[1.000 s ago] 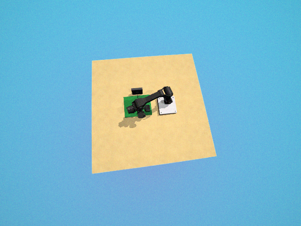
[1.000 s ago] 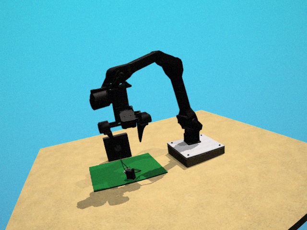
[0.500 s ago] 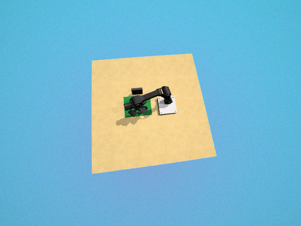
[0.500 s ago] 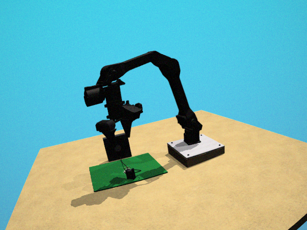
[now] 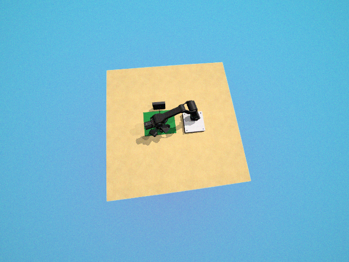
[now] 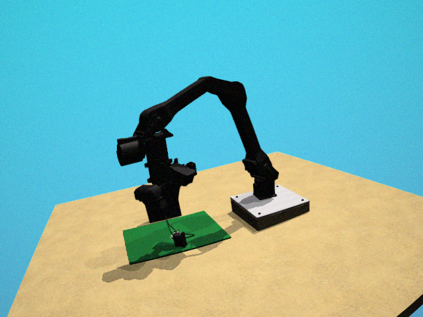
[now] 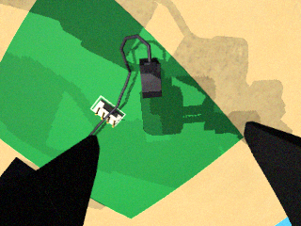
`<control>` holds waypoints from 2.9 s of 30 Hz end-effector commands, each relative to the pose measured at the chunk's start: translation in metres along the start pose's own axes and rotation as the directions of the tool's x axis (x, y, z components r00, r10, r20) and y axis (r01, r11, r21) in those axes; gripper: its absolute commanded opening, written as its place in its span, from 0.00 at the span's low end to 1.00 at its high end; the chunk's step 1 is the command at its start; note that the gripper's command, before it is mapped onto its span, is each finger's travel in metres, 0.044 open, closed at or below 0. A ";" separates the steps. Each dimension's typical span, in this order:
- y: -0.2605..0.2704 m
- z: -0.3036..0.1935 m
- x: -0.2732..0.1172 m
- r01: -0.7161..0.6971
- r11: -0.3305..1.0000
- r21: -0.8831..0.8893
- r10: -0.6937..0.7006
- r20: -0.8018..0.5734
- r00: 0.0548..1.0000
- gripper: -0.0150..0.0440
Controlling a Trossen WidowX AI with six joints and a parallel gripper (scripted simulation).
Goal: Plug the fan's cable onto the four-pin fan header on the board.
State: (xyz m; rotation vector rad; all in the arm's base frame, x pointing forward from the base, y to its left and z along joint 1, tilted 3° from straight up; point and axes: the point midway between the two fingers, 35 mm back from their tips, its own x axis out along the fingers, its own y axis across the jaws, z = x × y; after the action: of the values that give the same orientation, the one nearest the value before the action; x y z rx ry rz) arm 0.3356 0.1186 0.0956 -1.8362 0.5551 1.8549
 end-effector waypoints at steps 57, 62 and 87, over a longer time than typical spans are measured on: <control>0.008 0.006 0.095 -0.020 1.000 -0.010 0.020 0.014 1.000 0.60; 0.008 0.006 0.095 -0.020 1.000 -0.010 0.020 0.014 1.000 0.54; 0.007 0.005 0.046 -0.020 1.000 -0.007 0.020 0.021 1.000 0.25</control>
State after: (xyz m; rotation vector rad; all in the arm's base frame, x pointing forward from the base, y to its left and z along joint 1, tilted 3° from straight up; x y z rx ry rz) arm 0.3245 0.1171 0.0304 -1.8114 0.5819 1.9029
